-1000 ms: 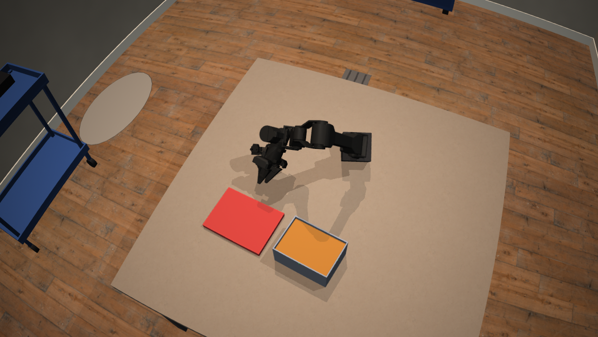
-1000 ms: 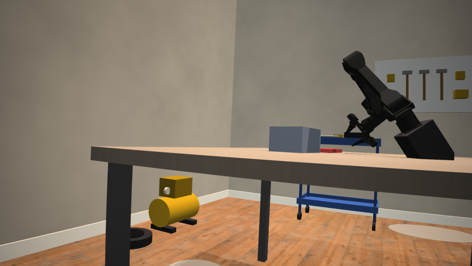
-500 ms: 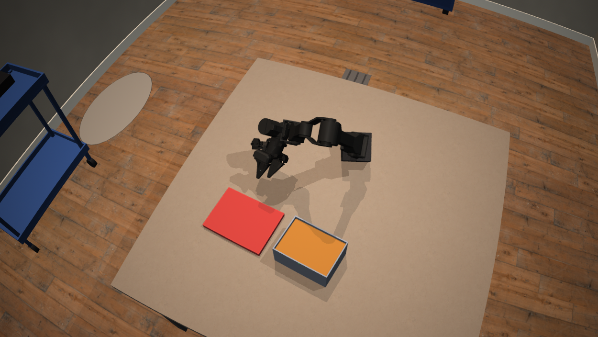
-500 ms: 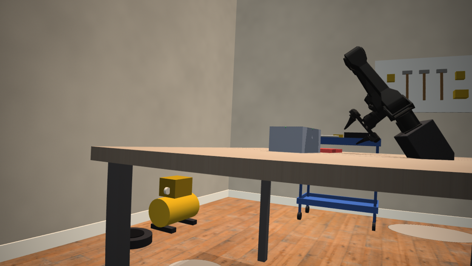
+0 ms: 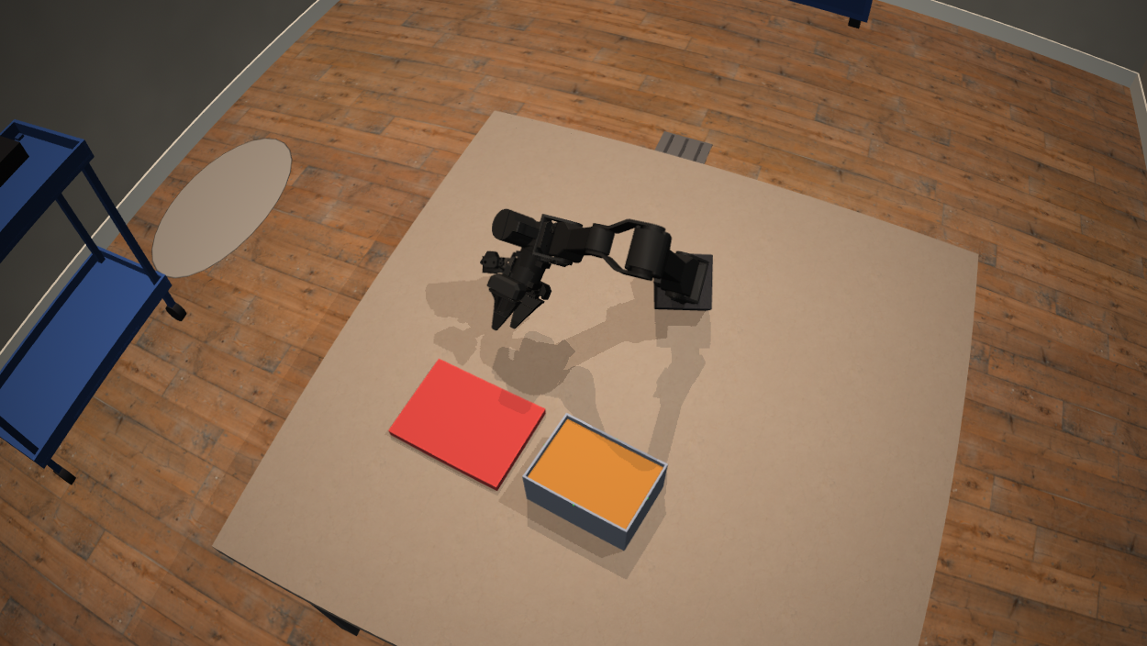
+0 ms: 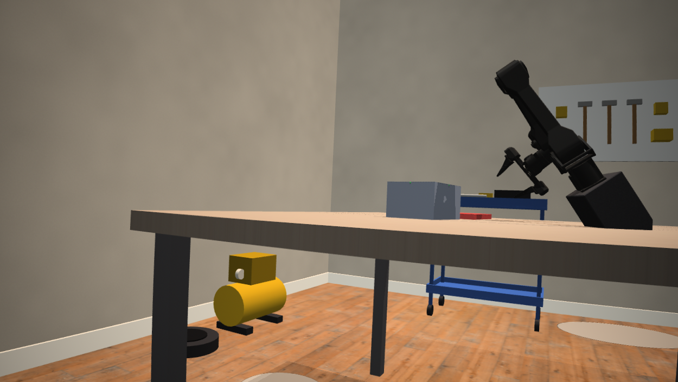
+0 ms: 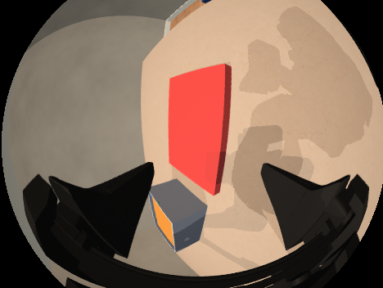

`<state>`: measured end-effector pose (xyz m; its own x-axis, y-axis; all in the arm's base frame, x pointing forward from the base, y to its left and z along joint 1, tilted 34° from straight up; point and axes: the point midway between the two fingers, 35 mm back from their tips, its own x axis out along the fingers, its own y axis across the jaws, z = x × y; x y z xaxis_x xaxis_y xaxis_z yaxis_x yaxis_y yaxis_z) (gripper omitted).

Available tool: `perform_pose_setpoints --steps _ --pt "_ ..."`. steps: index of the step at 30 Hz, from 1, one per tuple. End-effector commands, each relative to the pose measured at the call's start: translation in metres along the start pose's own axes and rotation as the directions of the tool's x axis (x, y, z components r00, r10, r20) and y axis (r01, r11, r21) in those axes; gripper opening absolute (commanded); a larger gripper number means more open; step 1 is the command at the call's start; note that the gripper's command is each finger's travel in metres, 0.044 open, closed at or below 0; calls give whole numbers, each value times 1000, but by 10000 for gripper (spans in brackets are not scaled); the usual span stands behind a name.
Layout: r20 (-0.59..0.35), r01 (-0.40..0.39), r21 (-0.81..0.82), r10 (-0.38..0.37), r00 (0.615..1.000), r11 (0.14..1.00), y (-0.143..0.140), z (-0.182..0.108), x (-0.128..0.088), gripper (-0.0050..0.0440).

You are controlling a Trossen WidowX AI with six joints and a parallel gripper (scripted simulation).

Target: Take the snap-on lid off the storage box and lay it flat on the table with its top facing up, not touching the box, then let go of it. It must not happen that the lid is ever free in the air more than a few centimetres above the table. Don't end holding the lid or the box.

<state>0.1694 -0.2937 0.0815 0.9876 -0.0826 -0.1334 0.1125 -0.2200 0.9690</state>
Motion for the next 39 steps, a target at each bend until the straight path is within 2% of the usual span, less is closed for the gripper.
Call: perform_pose_setpoints --steps 1,11,18,39 --pt "-7 3 -32 -3 1000 999 6 2 -4 440" --pt "23 -17 -303 25 999 953 34 21 -21 440" --pt "21 -14 -274 21 1000 962 31 20 -21 440" --pt "-5 10 -30 -10 1000 999 17 5 -26 440"
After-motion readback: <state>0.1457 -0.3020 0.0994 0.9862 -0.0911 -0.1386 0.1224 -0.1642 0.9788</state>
